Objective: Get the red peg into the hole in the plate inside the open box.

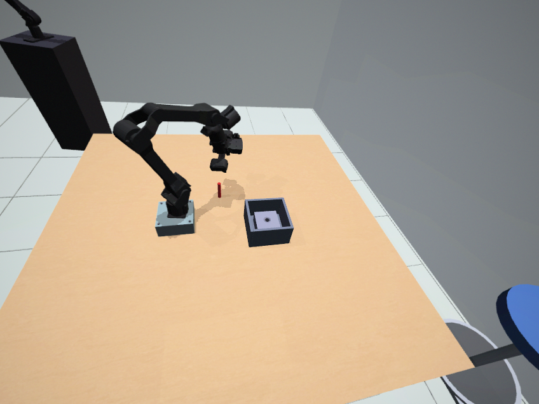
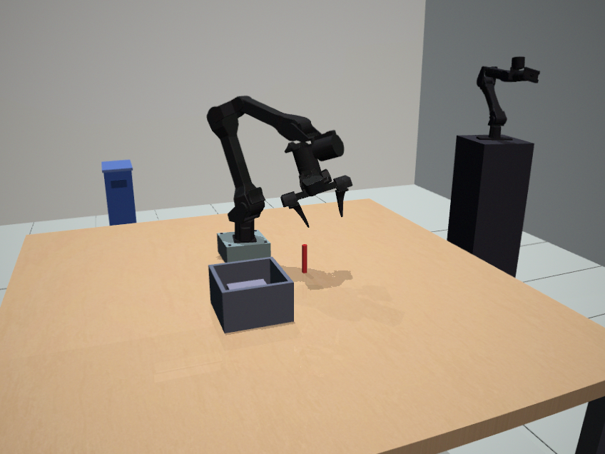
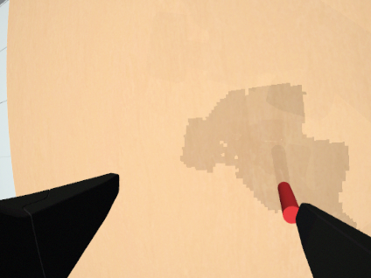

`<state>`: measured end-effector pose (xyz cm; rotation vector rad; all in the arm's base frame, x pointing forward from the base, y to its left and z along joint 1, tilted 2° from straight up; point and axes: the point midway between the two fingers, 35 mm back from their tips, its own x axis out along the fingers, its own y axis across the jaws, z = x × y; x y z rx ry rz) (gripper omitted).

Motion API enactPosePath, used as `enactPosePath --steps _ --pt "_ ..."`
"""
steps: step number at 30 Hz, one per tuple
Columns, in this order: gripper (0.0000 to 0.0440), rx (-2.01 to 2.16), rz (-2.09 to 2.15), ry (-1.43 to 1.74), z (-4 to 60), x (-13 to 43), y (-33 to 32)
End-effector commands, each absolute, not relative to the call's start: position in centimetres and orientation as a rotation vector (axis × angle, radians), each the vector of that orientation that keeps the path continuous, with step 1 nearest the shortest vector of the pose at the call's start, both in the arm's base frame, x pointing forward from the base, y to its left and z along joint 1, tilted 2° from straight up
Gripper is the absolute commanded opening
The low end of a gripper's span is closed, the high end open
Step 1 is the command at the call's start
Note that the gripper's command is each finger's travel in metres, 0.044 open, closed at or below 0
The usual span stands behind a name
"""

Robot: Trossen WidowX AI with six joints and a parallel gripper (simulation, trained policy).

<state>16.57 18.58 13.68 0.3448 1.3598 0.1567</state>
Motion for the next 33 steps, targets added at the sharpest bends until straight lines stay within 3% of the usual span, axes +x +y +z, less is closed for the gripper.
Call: enactPosePath --steps 1,14,28,30,33 --pt "0.0440 0.369 0.057 1.398 12.4 16.2 17.6" --pt "0.0440 0.537 -0.344 1.466 7.2 15.1 15.0" --pt "0.0437 0.699 -0.493 1.424 1.7 15.0 14.7" --pt "0.0412 0.718 -0.509 1.422 1.2 14.9 14.7" --pt "0.0341 0.741 -0.539 1.431 0.7 14.6 14.6"
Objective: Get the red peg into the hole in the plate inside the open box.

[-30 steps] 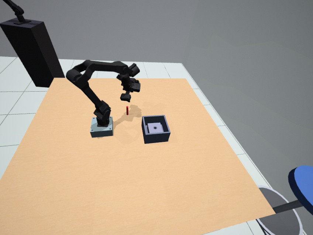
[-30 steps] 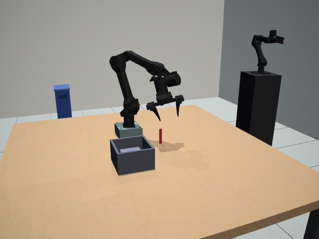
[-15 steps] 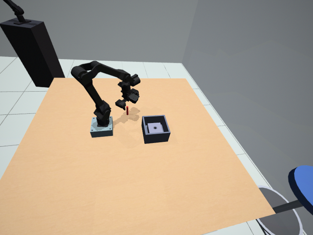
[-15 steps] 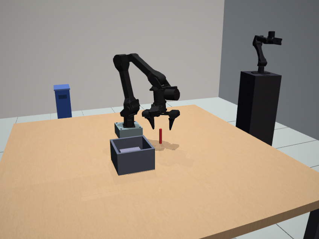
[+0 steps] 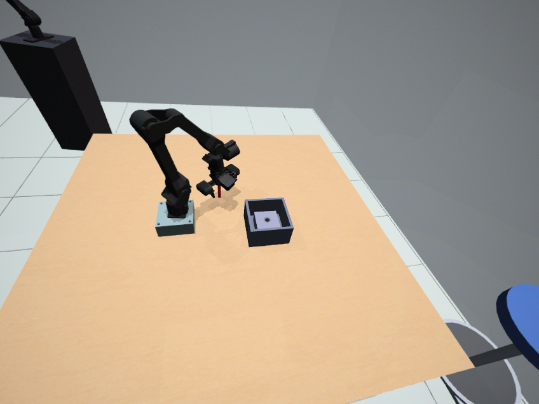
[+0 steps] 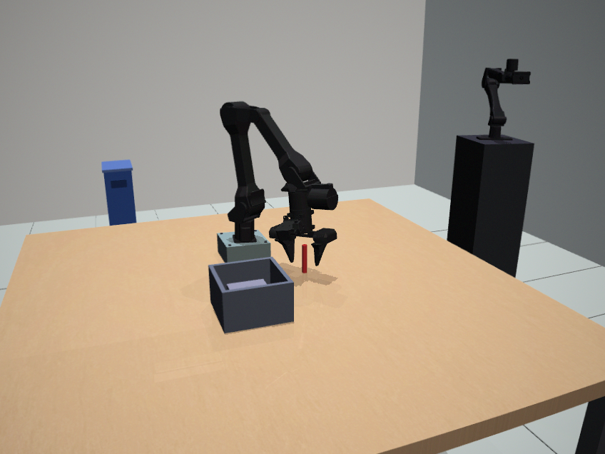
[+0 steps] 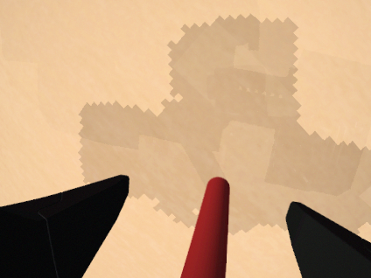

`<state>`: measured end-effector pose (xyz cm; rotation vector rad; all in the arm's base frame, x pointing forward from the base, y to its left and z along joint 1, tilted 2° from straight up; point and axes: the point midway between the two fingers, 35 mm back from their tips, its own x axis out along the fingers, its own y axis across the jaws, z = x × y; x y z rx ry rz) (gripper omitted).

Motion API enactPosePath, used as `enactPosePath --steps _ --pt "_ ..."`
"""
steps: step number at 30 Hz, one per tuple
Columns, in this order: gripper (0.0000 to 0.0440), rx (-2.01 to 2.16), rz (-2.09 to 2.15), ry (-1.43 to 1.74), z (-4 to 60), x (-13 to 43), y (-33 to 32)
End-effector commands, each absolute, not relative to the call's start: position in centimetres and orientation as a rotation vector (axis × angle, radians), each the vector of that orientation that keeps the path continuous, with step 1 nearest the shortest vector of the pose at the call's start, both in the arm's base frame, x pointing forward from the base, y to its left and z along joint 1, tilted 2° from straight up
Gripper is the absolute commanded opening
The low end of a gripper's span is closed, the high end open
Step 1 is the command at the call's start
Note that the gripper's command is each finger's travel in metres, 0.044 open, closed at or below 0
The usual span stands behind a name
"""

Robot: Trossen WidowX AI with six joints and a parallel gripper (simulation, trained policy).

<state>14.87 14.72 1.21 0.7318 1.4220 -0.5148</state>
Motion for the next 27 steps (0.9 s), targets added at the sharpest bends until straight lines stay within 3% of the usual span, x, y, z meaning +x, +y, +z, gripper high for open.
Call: enactPosePath --steps 1,13,27 --pt "0.0315 0.748 -0.546 1.437 0.7 14.5 14.6" --pt "0.0006 0.788 -0.574 1.501 0.8 14.7 14.6" --pt "0.0002 0.699 -0.468 1.354 6.4 18.6 13.8"
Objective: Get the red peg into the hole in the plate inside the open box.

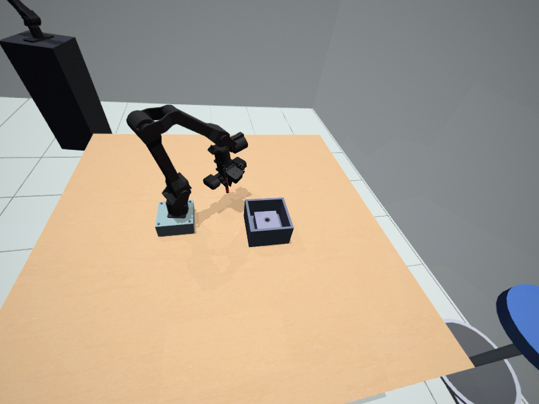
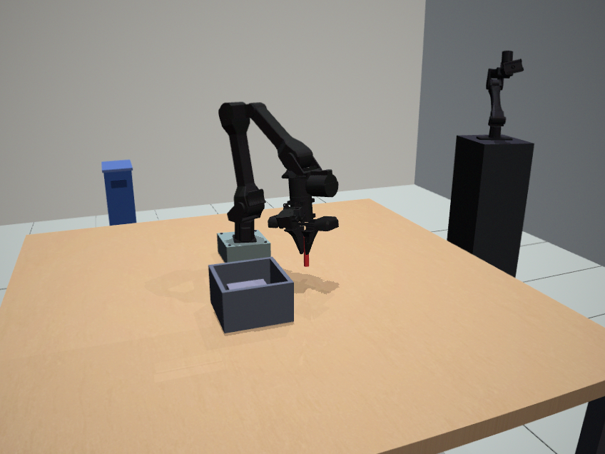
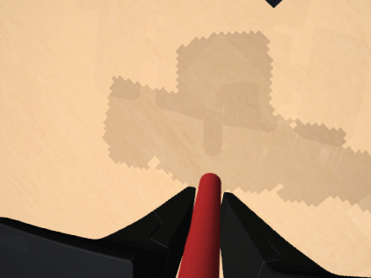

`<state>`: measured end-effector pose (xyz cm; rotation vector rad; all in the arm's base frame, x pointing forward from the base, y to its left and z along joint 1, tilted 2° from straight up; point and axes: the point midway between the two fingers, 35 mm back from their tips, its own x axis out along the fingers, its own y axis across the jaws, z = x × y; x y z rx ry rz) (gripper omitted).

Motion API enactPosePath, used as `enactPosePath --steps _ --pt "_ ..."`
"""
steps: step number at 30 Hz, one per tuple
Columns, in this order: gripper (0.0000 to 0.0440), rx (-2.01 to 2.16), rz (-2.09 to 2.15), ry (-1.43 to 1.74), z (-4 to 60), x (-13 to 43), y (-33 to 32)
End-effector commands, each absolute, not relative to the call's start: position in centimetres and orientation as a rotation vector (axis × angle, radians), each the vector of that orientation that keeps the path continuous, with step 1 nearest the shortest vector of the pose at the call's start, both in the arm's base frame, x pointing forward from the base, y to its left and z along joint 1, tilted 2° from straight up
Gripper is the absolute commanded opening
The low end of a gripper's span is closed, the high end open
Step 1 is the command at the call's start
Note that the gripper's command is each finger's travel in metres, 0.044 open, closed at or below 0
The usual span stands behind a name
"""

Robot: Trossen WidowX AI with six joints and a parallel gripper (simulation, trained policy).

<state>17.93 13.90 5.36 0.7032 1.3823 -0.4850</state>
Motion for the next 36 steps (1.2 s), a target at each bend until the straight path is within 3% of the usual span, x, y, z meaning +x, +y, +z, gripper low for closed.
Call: enactPosePath --steps 1,14,36 --pt "0.0001 0.696 -0.464 1.342 6.9 19.0 13.7" --pt "0.0000 0.703 -0.494 1.210 12.2 23.7 10.8" --pt "0.0000 0.779 -0.669 1.104 13.3 29.5 3.0"
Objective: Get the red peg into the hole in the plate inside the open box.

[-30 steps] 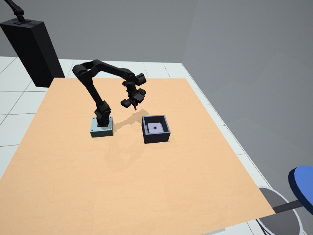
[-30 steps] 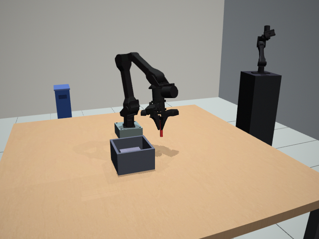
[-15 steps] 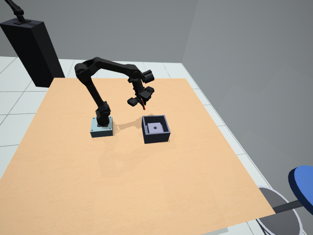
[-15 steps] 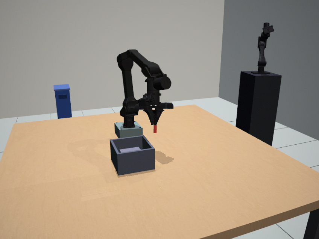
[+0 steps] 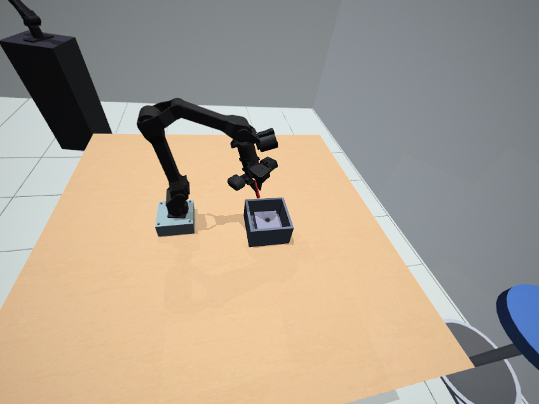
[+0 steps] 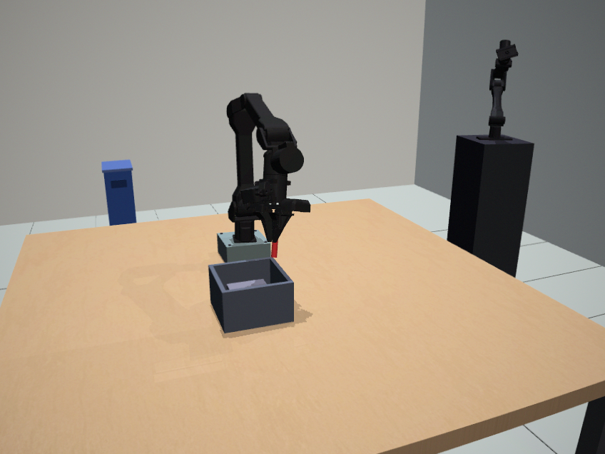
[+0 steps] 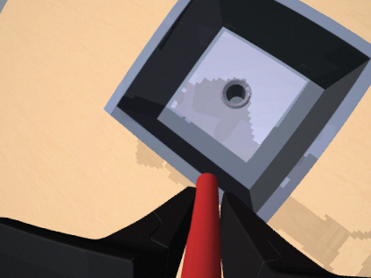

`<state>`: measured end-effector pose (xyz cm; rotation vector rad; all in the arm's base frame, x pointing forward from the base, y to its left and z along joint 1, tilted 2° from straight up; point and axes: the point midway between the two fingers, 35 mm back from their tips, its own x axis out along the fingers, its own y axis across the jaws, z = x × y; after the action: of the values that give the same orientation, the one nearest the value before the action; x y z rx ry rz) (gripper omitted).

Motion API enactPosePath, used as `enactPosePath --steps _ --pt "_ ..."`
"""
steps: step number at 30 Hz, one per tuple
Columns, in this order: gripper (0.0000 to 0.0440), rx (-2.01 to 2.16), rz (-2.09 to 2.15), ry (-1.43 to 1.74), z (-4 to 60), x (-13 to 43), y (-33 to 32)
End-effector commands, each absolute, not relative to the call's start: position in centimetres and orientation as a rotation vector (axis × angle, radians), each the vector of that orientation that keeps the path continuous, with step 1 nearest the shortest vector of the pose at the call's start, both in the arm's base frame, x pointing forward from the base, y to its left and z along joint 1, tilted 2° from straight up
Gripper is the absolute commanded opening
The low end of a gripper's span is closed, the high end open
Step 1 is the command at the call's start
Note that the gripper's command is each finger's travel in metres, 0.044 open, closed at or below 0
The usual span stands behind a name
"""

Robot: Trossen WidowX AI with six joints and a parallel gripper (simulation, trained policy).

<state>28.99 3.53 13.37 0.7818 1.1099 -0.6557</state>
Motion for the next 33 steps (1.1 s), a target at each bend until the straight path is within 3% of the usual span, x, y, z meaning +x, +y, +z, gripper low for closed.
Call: enactPosePath --steps 1,24,26,30,33 --pt "0.0000 0.783 -0.676 1.101 13.2 29.7 2.6" --pt "0.0015 0.838 -0.784 1.156 8.8 33.4 -2.3" --pt "0.0035 0.831 -0.789 1.171 8.1 33.6 -2.4" --pt "0.0131 0.807 -0.794 1.203 6.8 33.9 -2.8" --pt "0.0148 0.790 -0.799 1.219 6.3 34.3 -3.2"
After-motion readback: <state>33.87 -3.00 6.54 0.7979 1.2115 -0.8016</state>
